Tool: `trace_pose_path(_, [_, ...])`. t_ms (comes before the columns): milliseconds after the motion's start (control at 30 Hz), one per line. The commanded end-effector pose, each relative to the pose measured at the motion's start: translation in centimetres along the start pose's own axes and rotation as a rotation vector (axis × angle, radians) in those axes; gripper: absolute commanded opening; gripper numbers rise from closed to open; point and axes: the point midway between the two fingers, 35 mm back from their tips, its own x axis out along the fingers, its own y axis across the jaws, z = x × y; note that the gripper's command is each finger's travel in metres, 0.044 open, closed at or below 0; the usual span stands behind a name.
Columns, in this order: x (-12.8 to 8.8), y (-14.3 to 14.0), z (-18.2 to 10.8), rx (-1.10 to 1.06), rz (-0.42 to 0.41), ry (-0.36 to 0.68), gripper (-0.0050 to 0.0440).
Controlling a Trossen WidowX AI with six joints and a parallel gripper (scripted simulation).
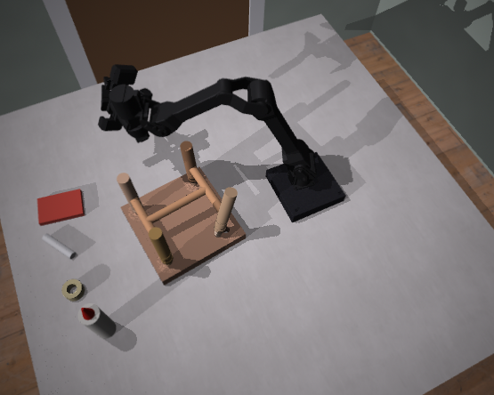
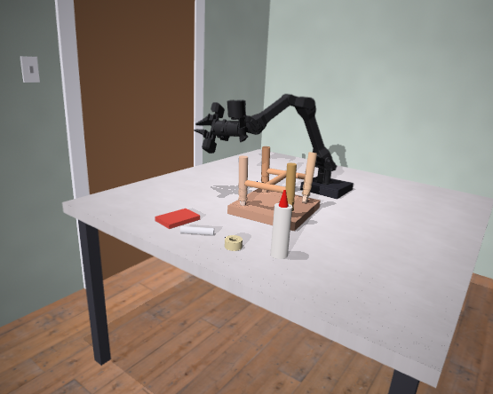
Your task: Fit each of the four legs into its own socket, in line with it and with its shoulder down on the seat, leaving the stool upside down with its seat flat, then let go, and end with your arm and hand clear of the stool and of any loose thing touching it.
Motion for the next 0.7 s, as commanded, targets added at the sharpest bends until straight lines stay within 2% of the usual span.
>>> trace_pose_path(0, [0.0,0.0,0.0,0.0,0.0,0.0,0.0108])
trace_pose_path(533, [0.0,0.0,0.0,0.0,0.0,0.0,0.0108])
trace_pose_path(667, [0.0,0.0,0.0,0.0,0.0,0.0,0.0204])
